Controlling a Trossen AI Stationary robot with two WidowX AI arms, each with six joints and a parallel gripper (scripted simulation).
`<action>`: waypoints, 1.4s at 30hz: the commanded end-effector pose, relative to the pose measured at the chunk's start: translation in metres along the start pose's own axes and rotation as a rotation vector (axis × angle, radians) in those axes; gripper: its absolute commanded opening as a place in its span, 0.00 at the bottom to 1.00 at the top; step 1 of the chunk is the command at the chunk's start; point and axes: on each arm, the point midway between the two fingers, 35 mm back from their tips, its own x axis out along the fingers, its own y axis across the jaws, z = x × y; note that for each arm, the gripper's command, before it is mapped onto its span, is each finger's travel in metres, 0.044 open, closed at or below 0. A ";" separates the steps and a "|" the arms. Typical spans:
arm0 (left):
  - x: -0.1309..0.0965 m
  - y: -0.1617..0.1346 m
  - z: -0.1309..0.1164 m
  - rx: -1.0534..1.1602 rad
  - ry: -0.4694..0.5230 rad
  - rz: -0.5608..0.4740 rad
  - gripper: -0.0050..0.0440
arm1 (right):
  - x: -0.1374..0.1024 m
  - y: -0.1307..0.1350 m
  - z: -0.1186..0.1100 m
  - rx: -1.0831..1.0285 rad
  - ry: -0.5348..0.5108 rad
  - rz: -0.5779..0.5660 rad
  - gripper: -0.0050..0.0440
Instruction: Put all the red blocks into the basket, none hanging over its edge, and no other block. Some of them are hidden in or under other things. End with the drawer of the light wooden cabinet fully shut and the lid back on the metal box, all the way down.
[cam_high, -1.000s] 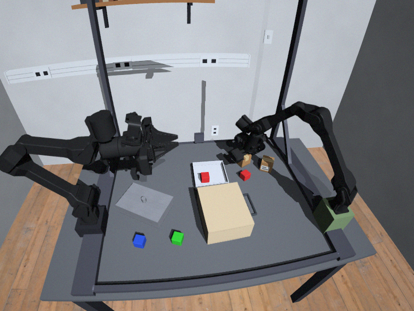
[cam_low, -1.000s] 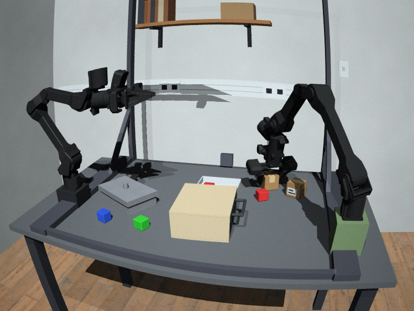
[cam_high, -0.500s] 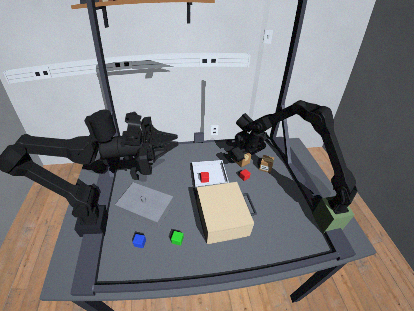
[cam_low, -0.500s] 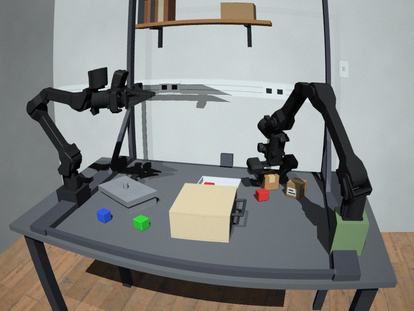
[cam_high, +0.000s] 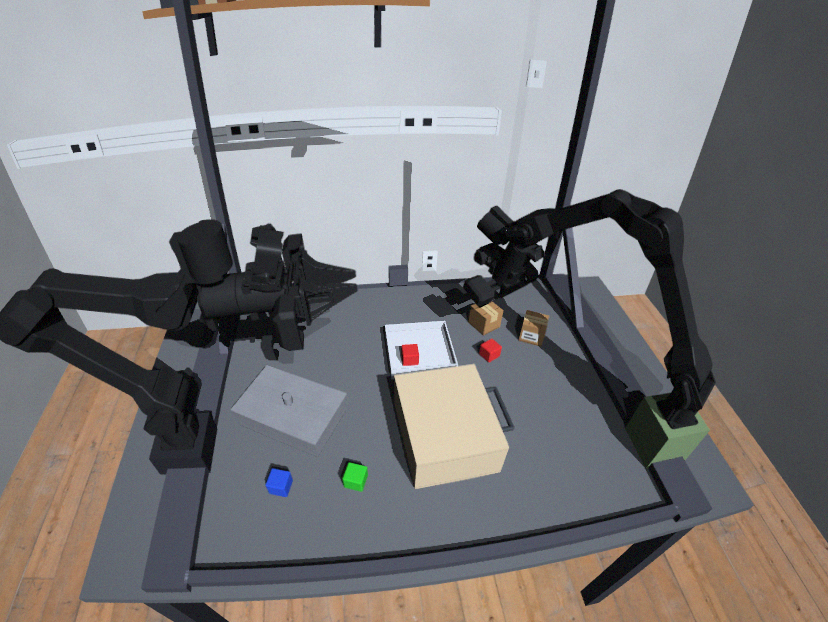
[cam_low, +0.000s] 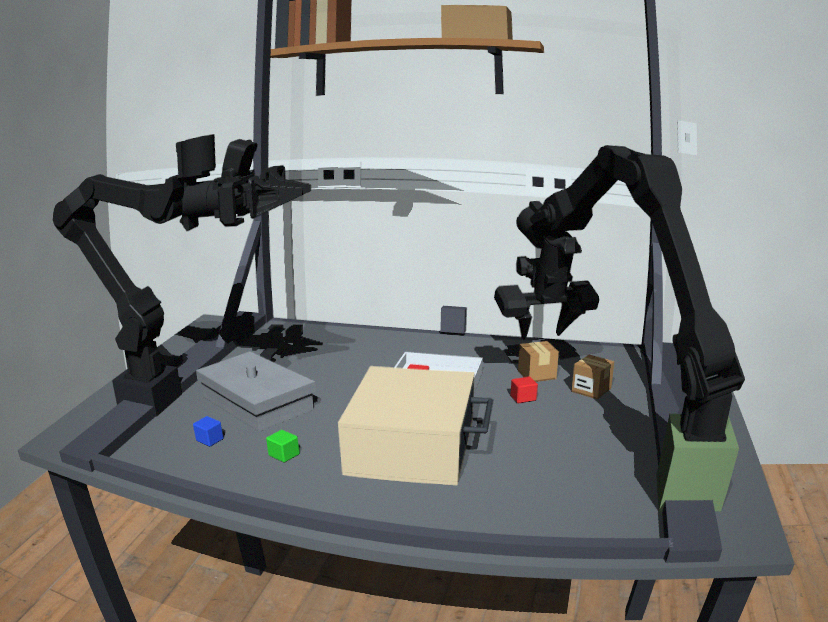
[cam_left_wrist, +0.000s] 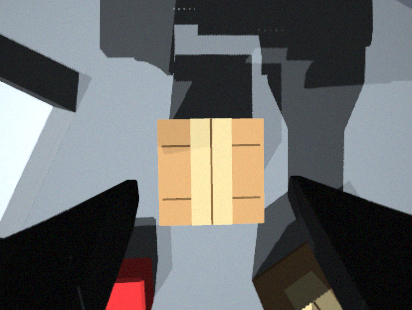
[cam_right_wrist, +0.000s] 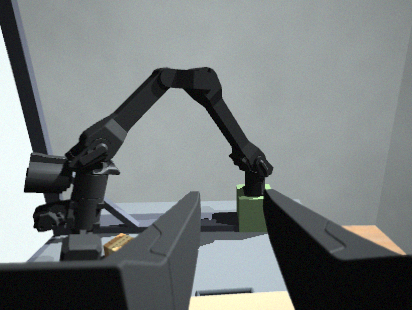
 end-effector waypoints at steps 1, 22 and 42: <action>-0.010 0.001 0.005 0.000 -0.028 0.001 0.78 | -0.003 0.000 0.012 0.003 -0.034 0.001 0.38; -0.079 0.069 0.013 -0.146 -0.229 0.095 0.61 | -0.003 0.001 0.018 0.004 -0.045 0.000 0.38; -0.059 0.078 -0.014 -0.139 -0.269 0.080 0.61 | -0.004 0.002 0.020 0.003 -0.045 0.000 0.38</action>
